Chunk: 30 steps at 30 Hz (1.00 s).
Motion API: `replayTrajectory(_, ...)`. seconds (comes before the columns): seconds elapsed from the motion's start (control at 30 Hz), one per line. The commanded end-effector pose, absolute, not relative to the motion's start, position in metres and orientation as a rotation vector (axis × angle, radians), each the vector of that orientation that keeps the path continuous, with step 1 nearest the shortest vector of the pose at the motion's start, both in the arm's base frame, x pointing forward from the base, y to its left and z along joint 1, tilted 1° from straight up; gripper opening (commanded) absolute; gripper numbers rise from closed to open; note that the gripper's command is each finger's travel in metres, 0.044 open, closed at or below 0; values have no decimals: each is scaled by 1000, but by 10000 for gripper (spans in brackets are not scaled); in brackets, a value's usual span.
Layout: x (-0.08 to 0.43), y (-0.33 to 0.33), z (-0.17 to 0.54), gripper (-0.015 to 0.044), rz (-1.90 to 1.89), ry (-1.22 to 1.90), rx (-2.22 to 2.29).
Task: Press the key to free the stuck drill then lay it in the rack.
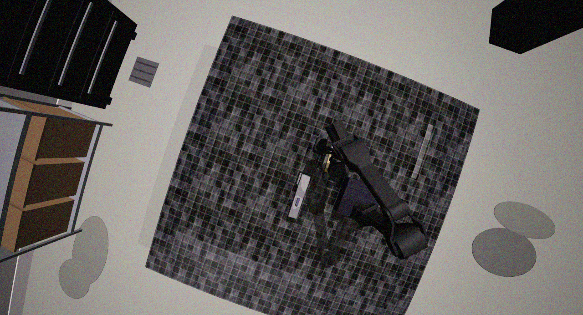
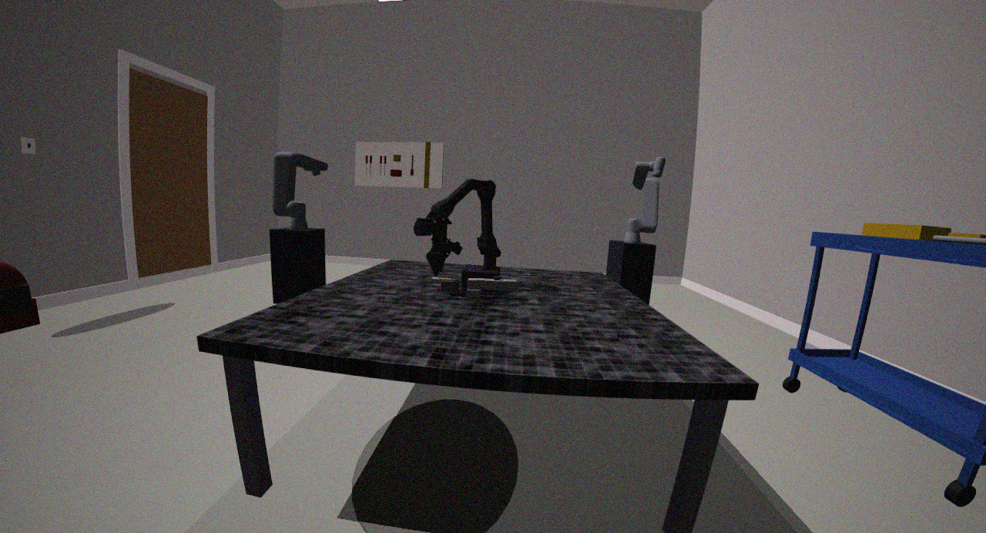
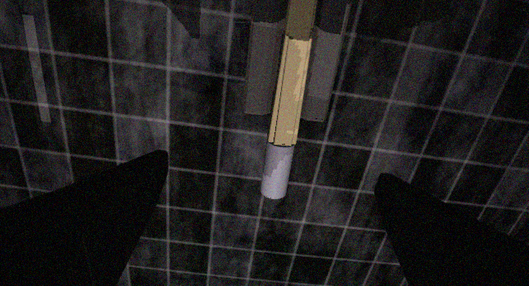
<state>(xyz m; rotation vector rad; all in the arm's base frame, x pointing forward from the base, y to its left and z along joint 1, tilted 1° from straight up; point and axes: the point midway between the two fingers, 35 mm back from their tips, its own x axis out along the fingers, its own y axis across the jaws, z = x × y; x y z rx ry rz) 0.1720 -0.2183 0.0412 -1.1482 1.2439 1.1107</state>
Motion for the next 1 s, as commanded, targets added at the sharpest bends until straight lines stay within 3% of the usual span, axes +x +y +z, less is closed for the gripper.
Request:
replayTrajectory(0.0,173,-219,59,440,1107,1236,-1157)
replayTrajectory(0.17,168,-227,57,440,1031,1297,-1106)
replayTrajectory(0.43,94,-309,89,440,41,1673,-515)
replayTrajectory(0.97,-46,-363,147,440,-1302,1458,192)
